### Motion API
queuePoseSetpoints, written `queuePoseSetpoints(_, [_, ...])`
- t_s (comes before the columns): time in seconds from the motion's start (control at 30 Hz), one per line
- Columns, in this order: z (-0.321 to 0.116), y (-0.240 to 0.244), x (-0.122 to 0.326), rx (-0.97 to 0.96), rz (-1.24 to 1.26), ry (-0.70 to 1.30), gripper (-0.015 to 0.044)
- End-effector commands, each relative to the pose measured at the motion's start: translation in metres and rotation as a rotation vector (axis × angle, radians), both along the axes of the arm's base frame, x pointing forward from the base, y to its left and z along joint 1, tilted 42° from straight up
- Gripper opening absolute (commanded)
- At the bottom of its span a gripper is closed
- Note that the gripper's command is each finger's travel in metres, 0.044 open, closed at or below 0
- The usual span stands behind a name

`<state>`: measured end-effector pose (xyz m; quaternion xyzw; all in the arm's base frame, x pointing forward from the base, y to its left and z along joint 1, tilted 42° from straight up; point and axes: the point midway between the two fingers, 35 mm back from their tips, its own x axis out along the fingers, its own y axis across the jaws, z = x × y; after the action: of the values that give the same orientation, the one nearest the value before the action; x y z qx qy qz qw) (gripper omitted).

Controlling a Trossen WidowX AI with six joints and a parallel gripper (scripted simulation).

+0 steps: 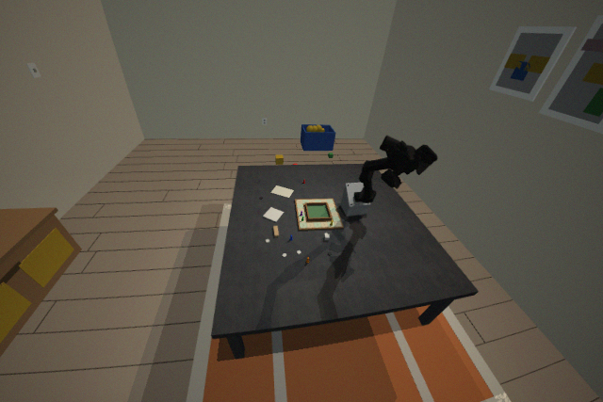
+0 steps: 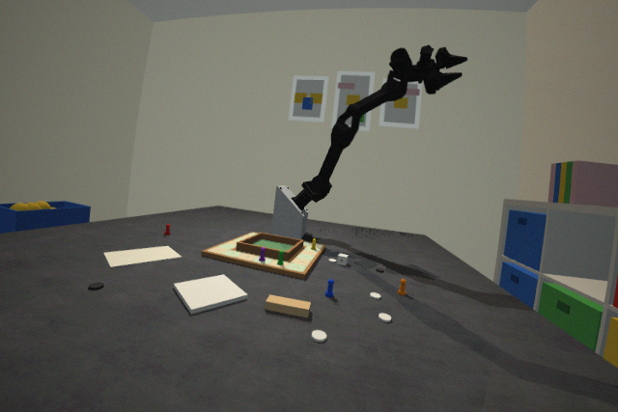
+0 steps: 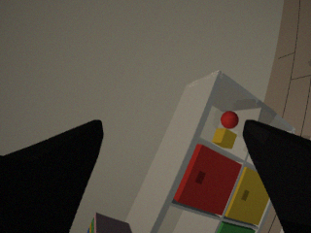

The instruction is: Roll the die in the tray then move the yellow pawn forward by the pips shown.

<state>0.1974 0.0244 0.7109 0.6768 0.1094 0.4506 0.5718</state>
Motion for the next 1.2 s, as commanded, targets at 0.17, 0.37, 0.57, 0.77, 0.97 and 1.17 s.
queuePoseSetpoints(0.17, [0.018, 0.007, -0.044, 0.06, -0.042, -0.135, 0.0275])
queuePoseSetpoints(0.37, [0.03, 0.038, -0.111, 0.017, -0.166, -0.384, 0.0275])
queuePoseSetpoints(0.57, [0.021, 0.097, -0.162, -0.086, -0.236, -0.611, 0.0275])
queuePoseSetpoints(0.77, [-0.008, 0.164, -0.182, -0.242, -0.264, -0.779, 0.0275])
queuePoseSetpoints(0.97, [-0.054, 0.23, -0.173, -0.435, -0.255, -0.882, 0.0275])
queuePoseSetpoints(1.17, [-0.112, 0.283, -0.139, -0.655, -0.219, -0.922, 0.0275])
